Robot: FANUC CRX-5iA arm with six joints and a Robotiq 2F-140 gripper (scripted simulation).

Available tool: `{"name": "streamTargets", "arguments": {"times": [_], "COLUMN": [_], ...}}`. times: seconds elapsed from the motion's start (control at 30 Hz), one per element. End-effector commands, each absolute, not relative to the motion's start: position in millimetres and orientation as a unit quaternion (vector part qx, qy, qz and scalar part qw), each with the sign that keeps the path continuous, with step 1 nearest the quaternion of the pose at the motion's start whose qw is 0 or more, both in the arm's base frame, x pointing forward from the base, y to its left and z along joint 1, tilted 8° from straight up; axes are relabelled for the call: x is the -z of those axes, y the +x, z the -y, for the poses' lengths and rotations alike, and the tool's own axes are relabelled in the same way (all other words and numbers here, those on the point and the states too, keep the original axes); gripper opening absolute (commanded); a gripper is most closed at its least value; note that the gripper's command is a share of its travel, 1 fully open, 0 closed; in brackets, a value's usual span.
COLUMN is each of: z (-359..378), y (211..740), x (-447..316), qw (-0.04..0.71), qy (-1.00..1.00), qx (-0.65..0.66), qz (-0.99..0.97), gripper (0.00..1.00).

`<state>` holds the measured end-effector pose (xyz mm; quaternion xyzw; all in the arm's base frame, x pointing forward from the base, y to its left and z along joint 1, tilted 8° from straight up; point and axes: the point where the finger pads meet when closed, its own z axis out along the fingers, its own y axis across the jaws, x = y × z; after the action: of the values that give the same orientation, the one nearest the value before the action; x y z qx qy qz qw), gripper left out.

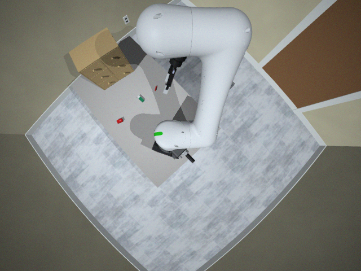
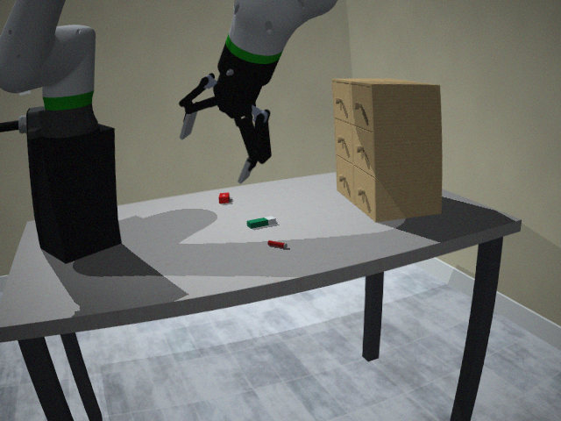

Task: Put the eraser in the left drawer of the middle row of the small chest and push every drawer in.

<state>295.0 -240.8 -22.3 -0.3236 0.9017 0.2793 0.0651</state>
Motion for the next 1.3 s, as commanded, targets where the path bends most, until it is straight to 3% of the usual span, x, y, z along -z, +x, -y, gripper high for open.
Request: {"name": "streamTargets", "arguments": {"times": [0.0,0.57,0.7,1.27], "z": [221,118,118,-20], "y": [323,416,416,473], "x": [11,-40,-40,-100], "qw": [0.044,-0.002,-0.008,-0.043], "qy": [-0.449,-0.758,-0.787,-0.964], "qx": [-0.244,-0.153,-0.14,-0.039], "qz": [-0.858,-0.634,-0.6,-0.26], "gripper": [1.0,1.0,1.0,1.0]}}
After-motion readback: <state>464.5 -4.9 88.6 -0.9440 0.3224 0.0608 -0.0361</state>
